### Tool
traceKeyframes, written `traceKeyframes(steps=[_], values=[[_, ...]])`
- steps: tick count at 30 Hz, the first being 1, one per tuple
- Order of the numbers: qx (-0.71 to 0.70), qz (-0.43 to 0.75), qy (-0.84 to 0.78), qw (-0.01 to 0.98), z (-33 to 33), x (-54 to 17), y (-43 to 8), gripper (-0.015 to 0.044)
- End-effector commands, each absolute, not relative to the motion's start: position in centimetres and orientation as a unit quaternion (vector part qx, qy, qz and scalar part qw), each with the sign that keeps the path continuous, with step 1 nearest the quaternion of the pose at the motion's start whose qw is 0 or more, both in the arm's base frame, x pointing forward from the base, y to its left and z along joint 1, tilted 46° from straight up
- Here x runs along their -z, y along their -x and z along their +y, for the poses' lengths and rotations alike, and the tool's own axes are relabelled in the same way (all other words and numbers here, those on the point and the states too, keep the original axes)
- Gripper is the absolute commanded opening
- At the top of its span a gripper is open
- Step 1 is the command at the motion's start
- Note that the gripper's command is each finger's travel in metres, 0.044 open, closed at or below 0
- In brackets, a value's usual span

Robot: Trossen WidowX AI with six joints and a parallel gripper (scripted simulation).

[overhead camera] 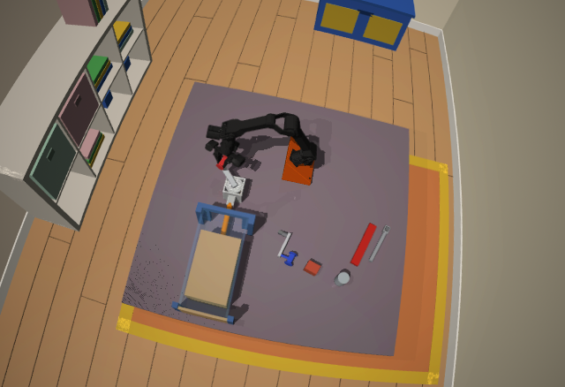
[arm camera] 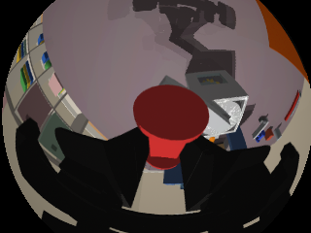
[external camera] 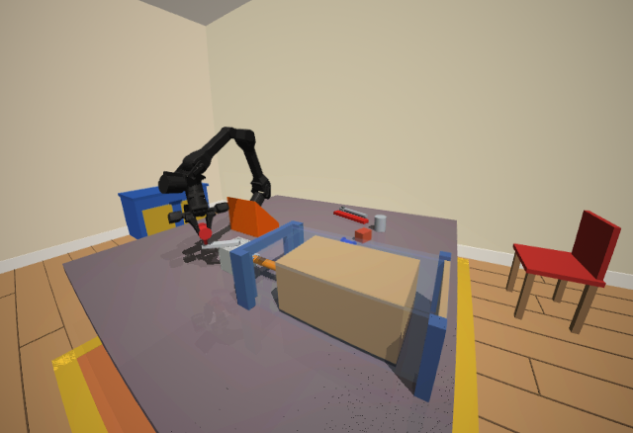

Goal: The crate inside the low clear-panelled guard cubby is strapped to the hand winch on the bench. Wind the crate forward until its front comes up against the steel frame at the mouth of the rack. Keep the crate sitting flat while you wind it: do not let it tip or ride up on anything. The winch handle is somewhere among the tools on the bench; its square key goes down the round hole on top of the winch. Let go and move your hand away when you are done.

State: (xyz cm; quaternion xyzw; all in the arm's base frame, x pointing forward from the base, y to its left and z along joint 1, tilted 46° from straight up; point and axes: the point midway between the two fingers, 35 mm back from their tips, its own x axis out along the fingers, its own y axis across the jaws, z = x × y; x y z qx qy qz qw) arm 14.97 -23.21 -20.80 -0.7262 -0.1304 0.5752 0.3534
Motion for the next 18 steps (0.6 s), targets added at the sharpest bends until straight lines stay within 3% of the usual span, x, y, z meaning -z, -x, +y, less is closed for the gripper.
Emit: traceKeyframes(steps=[1, 18], values=[[-0.570, -0.130, 0.733, 0.347, -23.7, 21.4, -16.2, 0.0000], [-0.570, -0.131, 0.734, 0.346, -24.2, 22.1, -18.4, 0.0000]])
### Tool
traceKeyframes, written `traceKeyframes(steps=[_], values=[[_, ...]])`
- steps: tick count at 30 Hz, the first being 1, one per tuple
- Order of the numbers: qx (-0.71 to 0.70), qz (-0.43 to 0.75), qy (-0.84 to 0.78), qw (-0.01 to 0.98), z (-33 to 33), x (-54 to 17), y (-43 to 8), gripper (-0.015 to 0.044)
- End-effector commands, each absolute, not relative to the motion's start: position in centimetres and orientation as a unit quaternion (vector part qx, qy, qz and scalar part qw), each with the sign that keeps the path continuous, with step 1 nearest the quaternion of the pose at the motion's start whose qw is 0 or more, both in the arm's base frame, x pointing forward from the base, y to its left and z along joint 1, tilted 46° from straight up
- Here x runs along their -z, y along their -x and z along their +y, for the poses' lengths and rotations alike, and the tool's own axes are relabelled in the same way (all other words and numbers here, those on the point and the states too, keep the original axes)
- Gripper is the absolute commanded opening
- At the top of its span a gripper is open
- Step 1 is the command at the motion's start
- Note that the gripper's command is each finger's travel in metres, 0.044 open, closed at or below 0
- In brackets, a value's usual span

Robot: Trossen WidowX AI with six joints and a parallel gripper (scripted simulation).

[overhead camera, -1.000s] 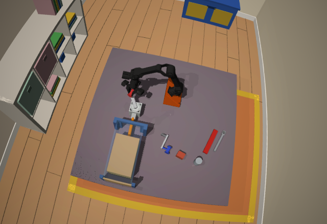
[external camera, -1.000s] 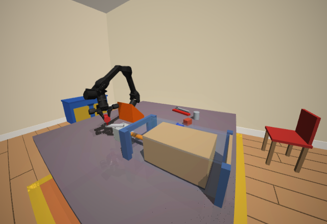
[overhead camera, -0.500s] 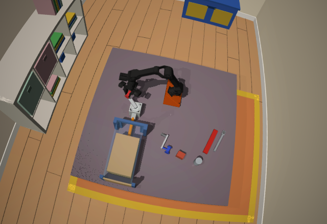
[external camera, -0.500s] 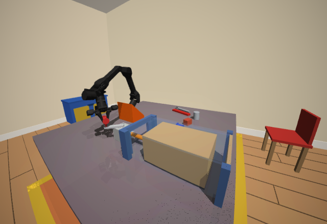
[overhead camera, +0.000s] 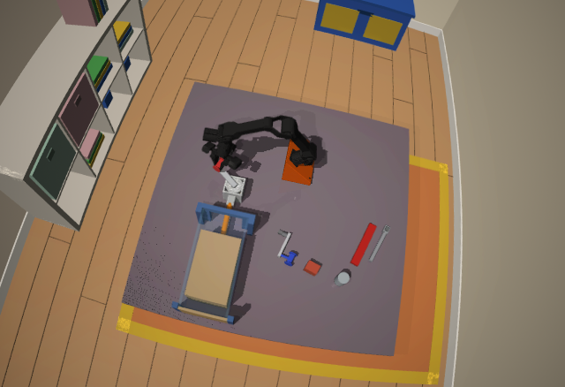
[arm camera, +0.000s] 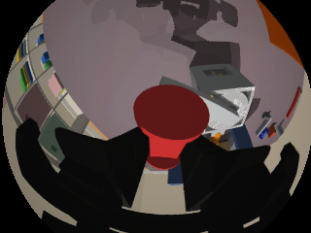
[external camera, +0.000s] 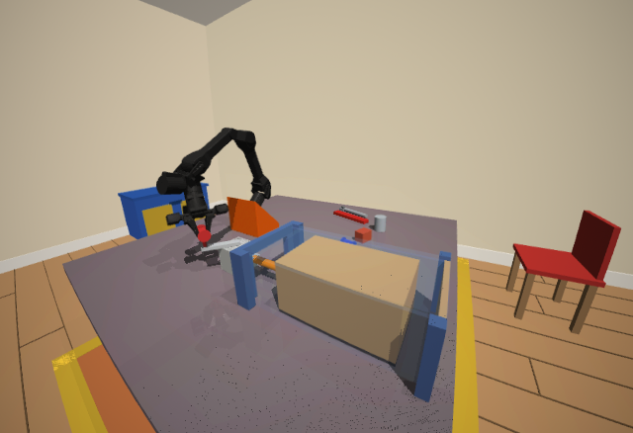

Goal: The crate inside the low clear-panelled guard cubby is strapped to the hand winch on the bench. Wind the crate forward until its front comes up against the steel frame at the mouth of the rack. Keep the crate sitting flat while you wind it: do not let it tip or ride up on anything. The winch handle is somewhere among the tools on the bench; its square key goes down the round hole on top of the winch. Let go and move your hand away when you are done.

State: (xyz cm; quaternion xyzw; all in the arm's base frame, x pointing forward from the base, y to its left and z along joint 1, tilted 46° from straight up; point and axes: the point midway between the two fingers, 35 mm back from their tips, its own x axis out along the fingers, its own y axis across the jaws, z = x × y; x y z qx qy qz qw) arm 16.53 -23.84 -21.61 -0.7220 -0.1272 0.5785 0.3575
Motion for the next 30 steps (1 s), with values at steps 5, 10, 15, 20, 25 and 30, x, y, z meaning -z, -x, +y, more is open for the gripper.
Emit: traceKeyframes(steps=[5, 10, 15, 20, 25, 30], values=[[-0.569, -0.131, 0.734, 0.346, -24.2, 22.3, -19.1, 0.0000], [-0.569, -0.131, 0.734, 0.346, -24.3, 22.4, -19.7, 0.0000], [-0.569, -0.131, 0.734, 0.346, -24.3, 22.5, -20.5, 0.0000], [-0.569, -0.131, 0.735, 0.346, -24.3, 22.6, -21.1, 0.0000], [-0.568, -0.132, 0.735, 0.346, -24.2, 22.6, -21.9, 0.0000], [-0.568, -0.132, 0.735, 0.346, -24.1, 22.6, -22.6, 0.0000]])
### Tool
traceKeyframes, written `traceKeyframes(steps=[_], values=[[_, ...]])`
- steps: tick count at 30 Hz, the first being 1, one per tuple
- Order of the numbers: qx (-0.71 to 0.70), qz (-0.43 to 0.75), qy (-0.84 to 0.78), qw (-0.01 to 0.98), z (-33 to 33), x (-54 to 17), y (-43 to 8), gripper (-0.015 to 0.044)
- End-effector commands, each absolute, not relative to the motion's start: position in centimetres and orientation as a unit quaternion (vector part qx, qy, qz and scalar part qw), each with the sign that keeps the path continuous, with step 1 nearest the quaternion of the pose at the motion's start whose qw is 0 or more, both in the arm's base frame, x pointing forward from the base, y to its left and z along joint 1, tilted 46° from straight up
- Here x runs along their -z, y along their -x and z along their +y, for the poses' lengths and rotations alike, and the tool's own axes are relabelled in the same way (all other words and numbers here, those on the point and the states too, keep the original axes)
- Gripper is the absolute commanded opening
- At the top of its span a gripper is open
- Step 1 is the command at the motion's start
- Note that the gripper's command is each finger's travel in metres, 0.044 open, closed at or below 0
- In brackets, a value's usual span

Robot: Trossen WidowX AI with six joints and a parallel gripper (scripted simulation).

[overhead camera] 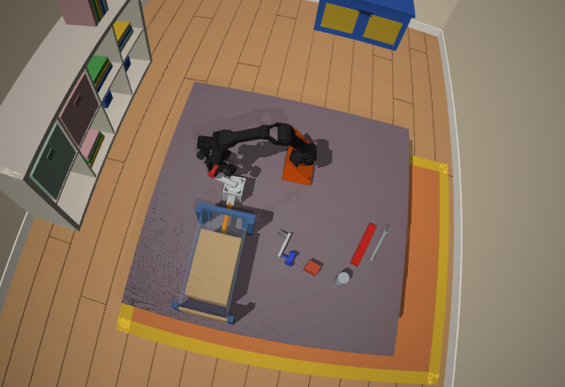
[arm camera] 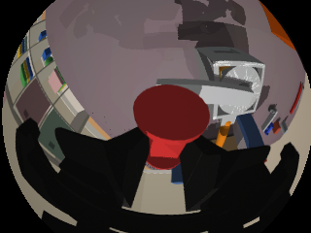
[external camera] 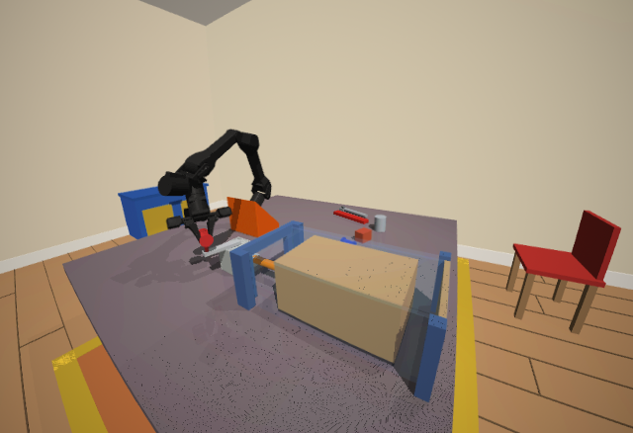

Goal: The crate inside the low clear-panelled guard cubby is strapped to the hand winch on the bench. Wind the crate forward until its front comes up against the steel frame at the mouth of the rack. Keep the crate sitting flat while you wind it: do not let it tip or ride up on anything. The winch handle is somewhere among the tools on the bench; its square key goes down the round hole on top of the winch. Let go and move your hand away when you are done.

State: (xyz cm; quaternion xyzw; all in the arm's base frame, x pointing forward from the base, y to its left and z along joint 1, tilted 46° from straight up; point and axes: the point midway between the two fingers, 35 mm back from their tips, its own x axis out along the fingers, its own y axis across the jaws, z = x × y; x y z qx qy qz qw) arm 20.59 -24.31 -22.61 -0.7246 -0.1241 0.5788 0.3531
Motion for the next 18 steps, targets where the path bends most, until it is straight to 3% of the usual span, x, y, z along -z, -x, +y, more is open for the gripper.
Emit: traceKeyframes(steps=[1, 18], values=[[-0.568, -0.132, 0.735, 0.346, -24.1, 22.6, -22.7, 0.0000], [-0.567, -0.133, 0.735, 0.347, -23.4, 22.3, -25.0, 0.0000]])
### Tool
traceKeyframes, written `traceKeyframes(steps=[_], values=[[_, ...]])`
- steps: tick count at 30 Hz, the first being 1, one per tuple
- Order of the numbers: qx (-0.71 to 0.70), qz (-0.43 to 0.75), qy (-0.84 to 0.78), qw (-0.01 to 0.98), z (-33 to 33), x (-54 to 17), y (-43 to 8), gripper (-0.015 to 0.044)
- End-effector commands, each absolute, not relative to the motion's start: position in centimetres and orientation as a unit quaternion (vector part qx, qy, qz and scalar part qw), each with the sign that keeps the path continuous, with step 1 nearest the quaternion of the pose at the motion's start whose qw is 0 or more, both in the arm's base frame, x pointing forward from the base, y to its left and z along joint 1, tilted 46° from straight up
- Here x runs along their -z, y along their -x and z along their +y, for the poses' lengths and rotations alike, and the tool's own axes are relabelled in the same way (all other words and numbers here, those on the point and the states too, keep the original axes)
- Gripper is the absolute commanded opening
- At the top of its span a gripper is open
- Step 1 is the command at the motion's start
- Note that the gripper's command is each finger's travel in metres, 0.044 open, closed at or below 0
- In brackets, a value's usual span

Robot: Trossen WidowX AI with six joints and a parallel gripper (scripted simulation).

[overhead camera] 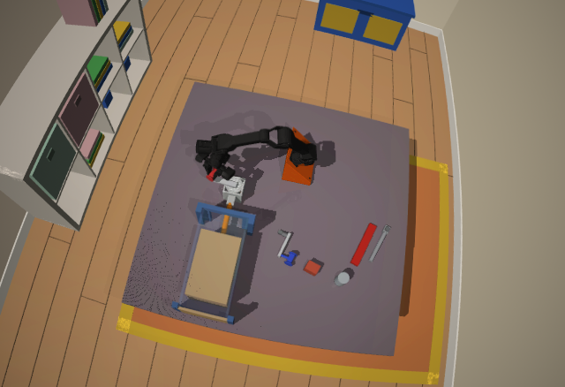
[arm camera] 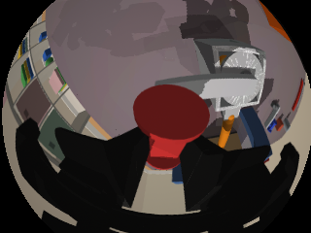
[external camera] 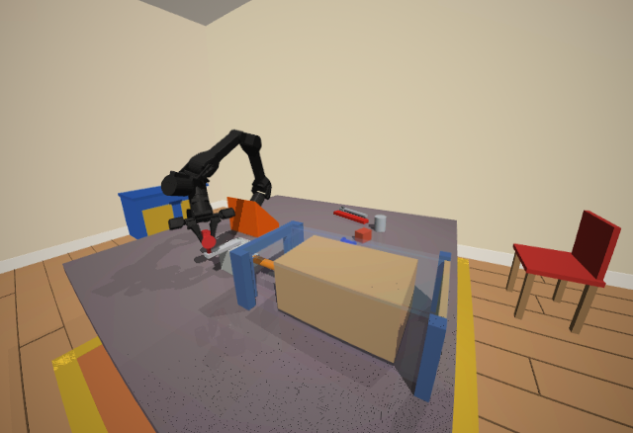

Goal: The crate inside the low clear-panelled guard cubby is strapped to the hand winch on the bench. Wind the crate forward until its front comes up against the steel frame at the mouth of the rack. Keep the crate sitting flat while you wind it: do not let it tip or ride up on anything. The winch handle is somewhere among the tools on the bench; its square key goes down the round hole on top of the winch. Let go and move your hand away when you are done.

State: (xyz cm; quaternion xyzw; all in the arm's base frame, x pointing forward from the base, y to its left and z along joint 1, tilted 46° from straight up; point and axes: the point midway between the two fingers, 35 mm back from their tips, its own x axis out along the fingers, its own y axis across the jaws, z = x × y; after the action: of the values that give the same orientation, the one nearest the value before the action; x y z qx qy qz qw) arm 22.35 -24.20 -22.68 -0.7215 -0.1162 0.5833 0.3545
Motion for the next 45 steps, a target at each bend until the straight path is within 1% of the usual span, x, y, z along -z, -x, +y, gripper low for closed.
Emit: traceKeyframes(steps=[1, 45], values=[[-0.567, -0.133, 0.735, 0.347, -23.4, 22.3, -25.2, 0.0000], [-0.566, -0.135, 0.735, 0.348, -20.4, 20.2, -29.6, 0.0000]])
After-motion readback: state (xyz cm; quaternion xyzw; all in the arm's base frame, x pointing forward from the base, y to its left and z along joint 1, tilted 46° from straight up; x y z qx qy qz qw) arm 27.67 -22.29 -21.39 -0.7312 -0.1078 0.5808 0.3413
